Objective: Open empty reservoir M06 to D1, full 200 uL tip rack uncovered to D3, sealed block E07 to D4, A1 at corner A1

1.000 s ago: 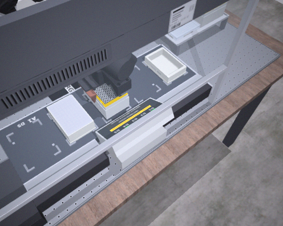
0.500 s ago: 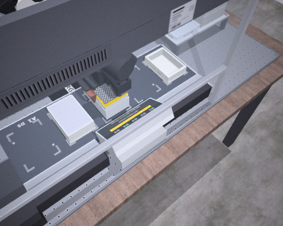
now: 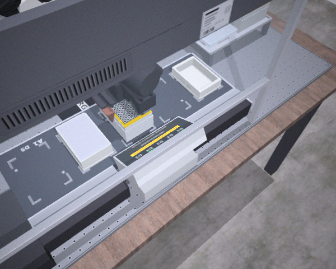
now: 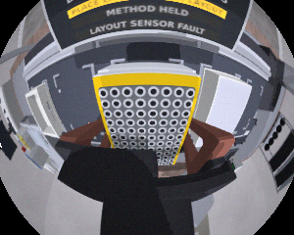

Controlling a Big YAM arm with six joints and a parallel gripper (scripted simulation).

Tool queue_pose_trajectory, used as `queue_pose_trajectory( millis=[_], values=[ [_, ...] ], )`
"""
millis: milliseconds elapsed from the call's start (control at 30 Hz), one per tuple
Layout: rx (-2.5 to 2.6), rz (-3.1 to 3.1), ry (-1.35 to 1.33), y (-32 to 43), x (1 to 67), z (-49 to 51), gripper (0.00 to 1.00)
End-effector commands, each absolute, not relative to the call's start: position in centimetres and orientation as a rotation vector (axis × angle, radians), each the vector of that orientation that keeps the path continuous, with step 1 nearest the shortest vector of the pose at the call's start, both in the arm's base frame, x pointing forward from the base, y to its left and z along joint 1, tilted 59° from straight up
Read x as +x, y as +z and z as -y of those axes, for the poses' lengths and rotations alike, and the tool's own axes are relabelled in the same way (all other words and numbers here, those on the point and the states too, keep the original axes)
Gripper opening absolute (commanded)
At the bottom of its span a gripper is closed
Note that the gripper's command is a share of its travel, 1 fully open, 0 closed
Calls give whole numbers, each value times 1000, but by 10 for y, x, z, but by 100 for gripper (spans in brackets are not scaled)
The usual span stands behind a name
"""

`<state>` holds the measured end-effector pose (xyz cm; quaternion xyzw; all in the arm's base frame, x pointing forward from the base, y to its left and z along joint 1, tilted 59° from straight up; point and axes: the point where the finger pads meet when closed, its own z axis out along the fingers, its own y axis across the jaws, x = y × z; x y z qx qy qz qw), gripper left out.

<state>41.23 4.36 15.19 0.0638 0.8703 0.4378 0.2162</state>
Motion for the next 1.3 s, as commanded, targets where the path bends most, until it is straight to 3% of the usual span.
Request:
queue_pose_trajectory(
  millis=[0, 1267],
  values=[
    [179, -2390, 1198, 159, 418, -37, 0],
    [178, -2404, 1211, 147, 421, -53, 0]
  ],
)
